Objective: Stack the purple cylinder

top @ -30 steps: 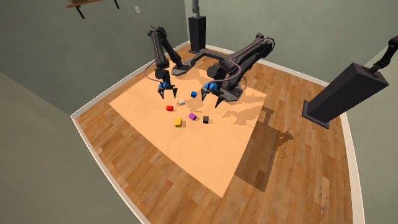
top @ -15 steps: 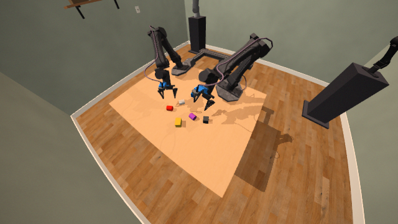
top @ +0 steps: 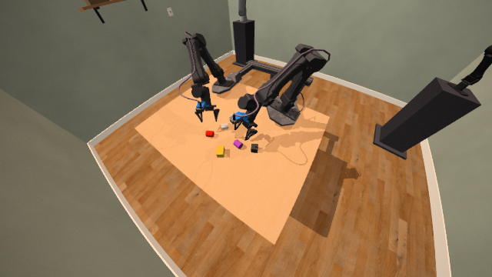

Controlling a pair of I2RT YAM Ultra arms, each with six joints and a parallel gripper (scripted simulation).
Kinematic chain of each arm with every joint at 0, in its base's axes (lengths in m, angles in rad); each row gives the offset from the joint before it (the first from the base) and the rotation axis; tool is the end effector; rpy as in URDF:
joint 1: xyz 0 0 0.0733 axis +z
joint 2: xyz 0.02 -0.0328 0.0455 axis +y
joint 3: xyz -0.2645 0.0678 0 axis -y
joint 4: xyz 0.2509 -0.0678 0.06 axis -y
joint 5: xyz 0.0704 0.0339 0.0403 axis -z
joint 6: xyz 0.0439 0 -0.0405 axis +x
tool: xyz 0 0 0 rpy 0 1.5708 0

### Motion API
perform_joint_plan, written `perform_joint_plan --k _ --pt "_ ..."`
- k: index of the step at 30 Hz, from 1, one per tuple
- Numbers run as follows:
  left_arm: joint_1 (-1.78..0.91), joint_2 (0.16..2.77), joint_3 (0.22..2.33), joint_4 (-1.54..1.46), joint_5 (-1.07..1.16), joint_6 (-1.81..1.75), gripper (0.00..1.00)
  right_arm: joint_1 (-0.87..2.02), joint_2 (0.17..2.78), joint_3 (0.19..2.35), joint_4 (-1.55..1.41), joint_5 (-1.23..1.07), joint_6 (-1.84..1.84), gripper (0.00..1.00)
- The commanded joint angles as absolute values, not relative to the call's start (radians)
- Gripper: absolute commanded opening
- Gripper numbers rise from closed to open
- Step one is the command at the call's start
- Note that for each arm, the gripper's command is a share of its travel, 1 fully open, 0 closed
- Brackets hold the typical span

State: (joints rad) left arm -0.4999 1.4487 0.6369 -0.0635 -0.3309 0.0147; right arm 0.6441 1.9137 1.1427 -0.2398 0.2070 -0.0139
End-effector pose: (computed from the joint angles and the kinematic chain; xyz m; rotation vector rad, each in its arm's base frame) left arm 0.2492 -0.1186 0.1545 0.4676 2.3447 0.1790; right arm 0.3172 0.2283 0.1399 -0.7511 2.4354 -0.0246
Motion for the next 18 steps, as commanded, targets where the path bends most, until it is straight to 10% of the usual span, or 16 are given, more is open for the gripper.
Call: perform_joint_plan --k 1,18 --pt "-0.514 1.458 0.646 -0.047 -0.327 0.022 1.0 0.648 1.905 1.179 -0.248 0.192 -0.006 1.0" --pt "-0.54 1.422 0.606 -0.065 -0.31 0.048 1.0 0.661 1.859 1.123 -0.243 0.169 -0.03 1.0"
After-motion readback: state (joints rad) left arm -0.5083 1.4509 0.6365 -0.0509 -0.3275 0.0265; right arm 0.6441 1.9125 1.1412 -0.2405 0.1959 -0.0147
